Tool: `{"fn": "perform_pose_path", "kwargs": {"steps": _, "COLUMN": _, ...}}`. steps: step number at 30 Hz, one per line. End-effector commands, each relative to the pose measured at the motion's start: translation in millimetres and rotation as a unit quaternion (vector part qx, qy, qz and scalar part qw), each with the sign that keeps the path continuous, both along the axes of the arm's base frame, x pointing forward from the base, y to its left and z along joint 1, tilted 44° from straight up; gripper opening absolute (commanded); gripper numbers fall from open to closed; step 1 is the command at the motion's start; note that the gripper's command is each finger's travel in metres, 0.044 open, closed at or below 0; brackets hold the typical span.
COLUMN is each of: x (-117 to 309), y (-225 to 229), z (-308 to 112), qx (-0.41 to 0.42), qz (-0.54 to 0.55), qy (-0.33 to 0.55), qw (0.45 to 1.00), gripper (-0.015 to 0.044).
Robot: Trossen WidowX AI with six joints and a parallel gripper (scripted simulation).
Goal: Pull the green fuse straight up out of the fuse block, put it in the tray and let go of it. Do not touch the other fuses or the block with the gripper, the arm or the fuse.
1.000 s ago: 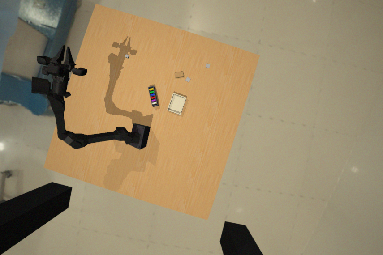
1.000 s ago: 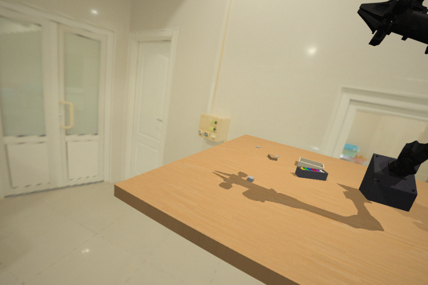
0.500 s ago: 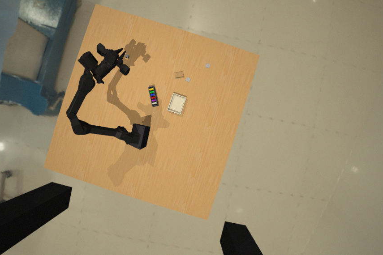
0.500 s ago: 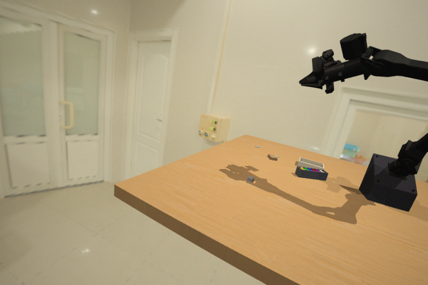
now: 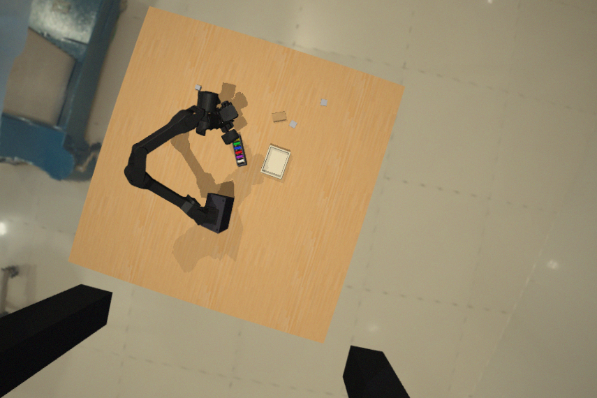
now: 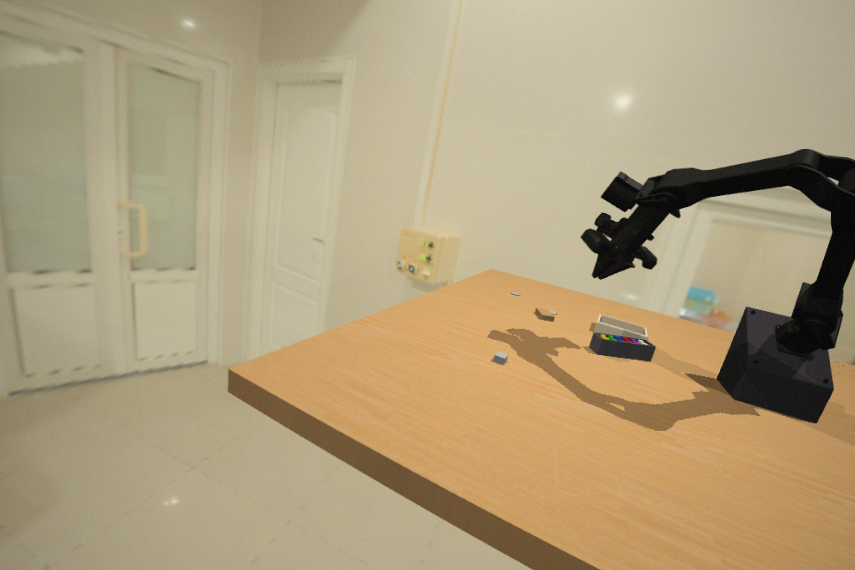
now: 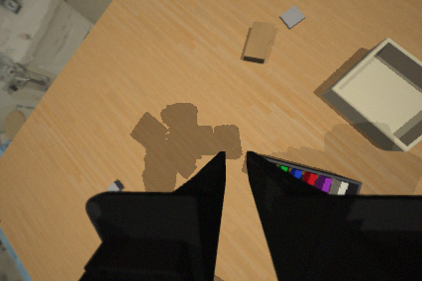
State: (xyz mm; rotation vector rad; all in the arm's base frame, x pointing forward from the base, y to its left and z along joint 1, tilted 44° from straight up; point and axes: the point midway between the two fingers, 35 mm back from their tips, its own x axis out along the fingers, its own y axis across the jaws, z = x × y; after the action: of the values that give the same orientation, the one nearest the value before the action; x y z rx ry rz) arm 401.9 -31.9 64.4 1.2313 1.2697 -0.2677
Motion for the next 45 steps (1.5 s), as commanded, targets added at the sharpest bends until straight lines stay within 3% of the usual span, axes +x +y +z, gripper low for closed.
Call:
{"fn": "perform_pose_path", "kwargs": {"steps": 1, "x": -31.5, "y": 25.1, "z": -45.2, "qx": 0.067, "qz": 0.021, "qy": 0.094, "qw": 0.993, "gripper": 0.0074}}
{"fn": "perform_pose_path", "kwargs": {"steps": 7, "x": -67.8, "y": 52.5, "z": -82.5, "qx": 0.146, "qz": 0.034, "qy": 0.198, "qw": 0.969, "gripper": 0.0074}}
{"fn": "perform_pose_path", "kwargs": {"steps": 45, "x": -63.2, "y": 72.9, "z": -105.7, "qx": 0.147, "qz": 0.034, "qy": 0.197, "qw": 0.969, "gripper": 0.0074}}
